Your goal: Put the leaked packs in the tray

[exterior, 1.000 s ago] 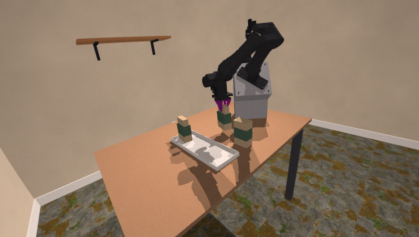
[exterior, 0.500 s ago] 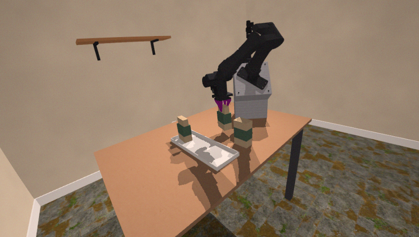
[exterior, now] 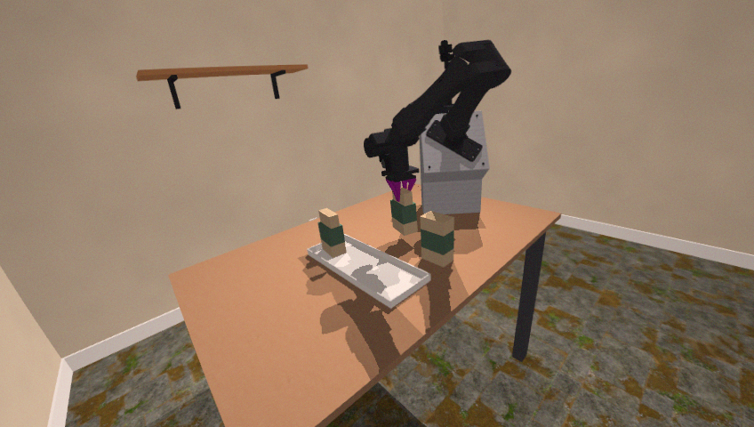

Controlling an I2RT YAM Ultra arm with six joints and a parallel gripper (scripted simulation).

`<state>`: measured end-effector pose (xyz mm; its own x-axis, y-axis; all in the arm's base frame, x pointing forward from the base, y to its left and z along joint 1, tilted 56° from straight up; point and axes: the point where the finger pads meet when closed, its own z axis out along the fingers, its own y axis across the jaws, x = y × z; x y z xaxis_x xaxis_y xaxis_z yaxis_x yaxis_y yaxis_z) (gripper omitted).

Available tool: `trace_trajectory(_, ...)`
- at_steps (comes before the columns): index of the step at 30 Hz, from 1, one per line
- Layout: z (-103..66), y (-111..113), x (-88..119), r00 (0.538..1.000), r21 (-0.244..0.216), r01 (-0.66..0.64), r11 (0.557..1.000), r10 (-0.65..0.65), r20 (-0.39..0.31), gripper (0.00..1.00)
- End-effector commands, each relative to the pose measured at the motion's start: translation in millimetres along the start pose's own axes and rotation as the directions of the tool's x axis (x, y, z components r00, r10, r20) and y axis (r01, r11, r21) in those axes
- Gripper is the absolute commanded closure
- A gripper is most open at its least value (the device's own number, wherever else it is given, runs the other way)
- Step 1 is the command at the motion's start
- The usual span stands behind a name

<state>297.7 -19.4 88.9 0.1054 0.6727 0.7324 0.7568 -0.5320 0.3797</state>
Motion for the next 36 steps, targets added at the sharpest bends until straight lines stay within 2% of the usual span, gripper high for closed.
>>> trace_trajectory(1, -7.6, 16, -4, 1.0, -0.024, -0.02, 1.0, 0.021, 0.017, 0.74)
trace_trajectory(6, -7.7, 22, -2, 1.0, -0.024, -0.023, 0.999, 0.024, 0.019, 0.74)
trace_trajectory(13, -5.2, 47, 9, 1.0, -0.014, -0.015, 1.0, 0.015, 0.014, 0.74)
trace_trajectory(21, -5.3, 91, 24, 1.0, -0.013, -0.013, 1.0, 0.013, 0.013, 0.74)
trace_trajectory(23, -5.3, 91, 24, 1.0, -0.013, -0.013, 1.0, 0.013, 0.013, 0.74)
trace_trajectory(24, -9.6, 100, 21, 1.0, -0.026, -0.023, 0.999, 0.023, 0.02, 0.74)
trace_trajectory(36, -8.8, 162, 43, 1.0, -0.021, -0.011, 1.0, 0.012, 0.016, 0.74)
